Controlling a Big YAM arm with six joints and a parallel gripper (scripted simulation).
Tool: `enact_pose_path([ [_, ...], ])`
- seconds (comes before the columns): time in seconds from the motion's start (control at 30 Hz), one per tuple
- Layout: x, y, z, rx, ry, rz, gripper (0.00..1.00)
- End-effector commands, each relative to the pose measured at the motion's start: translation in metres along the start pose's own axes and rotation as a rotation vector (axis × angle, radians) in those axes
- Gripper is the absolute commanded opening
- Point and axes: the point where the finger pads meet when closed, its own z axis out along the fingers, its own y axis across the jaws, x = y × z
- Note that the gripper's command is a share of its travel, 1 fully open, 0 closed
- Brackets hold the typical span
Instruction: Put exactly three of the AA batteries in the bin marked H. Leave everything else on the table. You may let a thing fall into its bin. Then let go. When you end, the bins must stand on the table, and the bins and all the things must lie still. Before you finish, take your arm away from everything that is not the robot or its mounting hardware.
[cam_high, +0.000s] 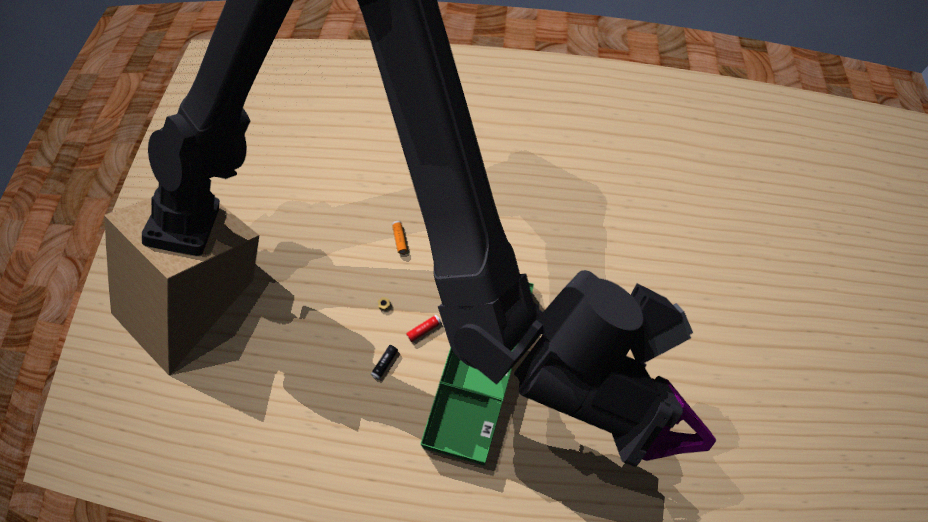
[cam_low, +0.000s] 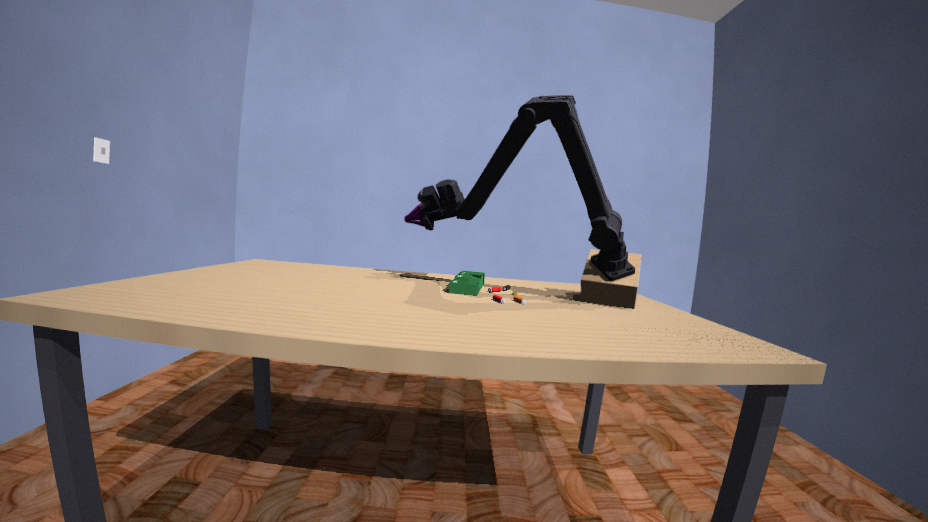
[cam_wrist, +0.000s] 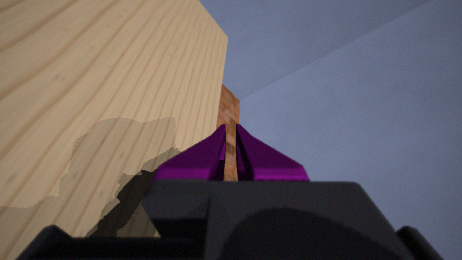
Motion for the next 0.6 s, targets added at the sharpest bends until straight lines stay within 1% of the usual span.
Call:
enact_pose_path([
  [0.0, -0.007, -0.001, -0.017, -0.059, 0.128, 0.016, 0.09],
  [0.03, -0.012, -0.001, -0.014, -0.07, 0.134, 0.017, 0.09],
  [0.07, -0.003, 0.0, -0.027, -0.089, 0.188, 0.037, 0.09],
  [0.1, -0.002, 0.0, -0.029, -0.092, 0.198, 0.041, 0.09],
  [0.2, -0.001, -0.001, -0.03, -0.089, 0.199, 0.041, 0.09],
  [0.23, 0.017, 0.009, -0.023, -0.105, 0.221, 0.051, 0.09],
  [0.3, 0.022, 0.012, -0.026, -0.109, 0.229, 0.054, 0.09],
  [0.33, 0.023, 0.009, -0.036, -0.124, 0.268, 0.071, 0.09],
  [0.37, 0.004, 0.003, -0.041, -0.117, 0.249, 0.061, 0.09],
  [0.4, 0.006, 0.006, -0.049, -0.141, 0.289, 0.077, 0.09],
  [0.43, 0.006, 0.01, -0.052, -0.149, 0.297, 0.08, 0.09],
  [0.47, 0.006, 0.014, -0.06, -0.174, 0.337, 0.096, 0.09],
  [0.5, 0.004, 0.022, -0.063, -0.189, 0.342, 0.097, 0.09],
  [0.53, 0.002, 0.026, -0.062, -0.196, 0.34, 0.095, 0.09],
  [0.57, -0.004, 0.02, -0.066, -0.207, 0.366, 0.106, 0.09],
])
